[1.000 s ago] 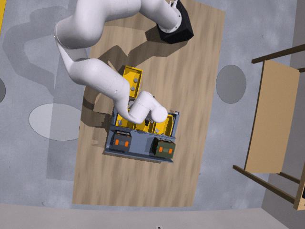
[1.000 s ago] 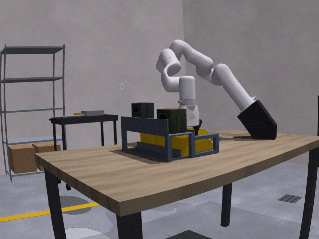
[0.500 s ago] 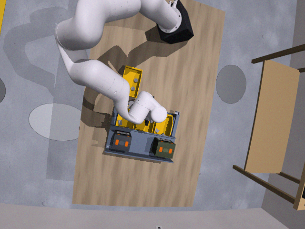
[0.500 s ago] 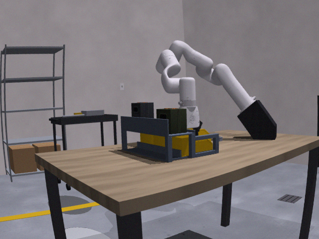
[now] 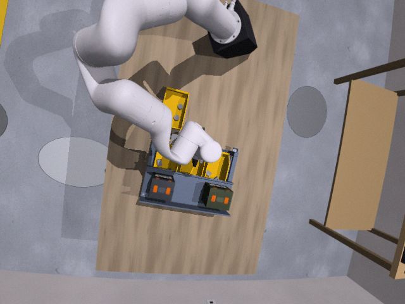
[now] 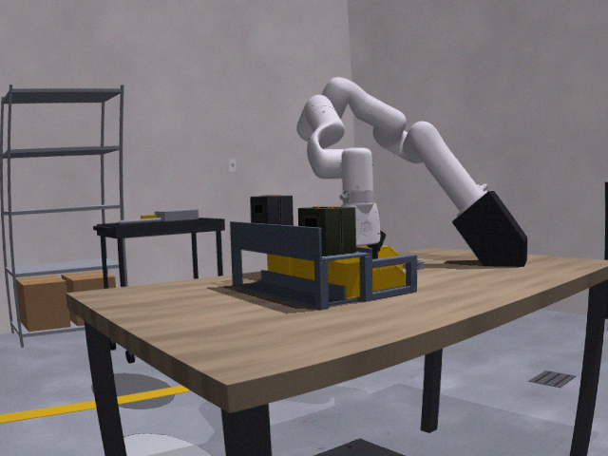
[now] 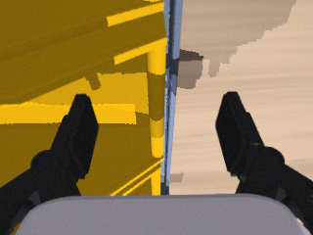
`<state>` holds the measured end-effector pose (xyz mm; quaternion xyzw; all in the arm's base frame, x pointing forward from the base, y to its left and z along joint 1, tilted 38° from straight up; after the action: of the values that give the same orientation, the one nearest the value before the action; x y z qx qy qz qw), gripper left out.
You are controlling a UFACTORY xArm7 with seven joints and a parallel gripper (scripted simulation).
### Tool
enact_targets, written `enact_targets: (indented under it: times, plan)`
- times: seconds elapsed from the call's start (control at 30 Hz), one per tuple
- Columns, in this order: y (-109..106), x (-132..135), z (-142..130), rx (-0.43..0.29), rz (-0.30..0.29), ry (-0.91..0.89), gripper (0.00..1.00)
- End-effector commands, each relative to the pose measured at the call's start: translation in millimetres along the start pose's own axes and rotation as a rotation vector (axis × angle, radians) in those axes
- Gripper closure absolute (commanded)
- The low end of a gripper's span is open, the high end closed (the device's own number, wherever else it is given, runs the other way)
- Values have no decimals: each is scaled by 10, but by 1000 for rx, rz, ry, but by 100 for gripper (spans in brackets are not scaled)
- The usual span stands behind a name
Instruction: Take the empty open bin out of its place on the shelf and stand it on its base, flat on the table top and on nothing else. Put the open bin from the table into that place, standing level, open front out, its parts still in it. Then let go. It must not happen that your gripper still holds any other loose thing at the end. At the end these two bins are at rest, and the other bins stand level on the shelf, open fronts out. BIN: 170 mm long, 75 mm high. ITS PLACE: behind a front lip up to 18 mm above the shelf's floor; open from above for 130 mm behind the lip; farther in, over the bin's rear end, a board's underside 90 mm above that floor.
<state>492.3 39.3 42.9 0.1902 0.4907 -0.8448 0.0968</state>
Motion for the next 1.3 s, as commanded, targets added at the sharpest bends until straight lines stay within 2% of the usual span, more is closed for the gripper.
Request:
enact_targets:
  times: [0.0,0.03,0.07,1.27]
  plan:
    - [-16,-10,-12,-2,3,-1,5]
    - [-16,-10,-12,-2,3,-1,5]
    - [-16,-10,-12,-2,3,-1,100]
    - [-16,-10,-12,-2,3,-1,100]
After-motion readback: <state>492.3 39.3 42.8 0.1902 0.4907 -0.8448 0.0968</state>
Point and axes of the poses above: the point where the finger pads meet when closed, its own y axis out along the fingers, its own x axis across the jaws, z = x × y, the point moved 1 cm from there along -y, back along the fingers, and after that the axes turned 13 degrees about y, right-handed, at the moved point
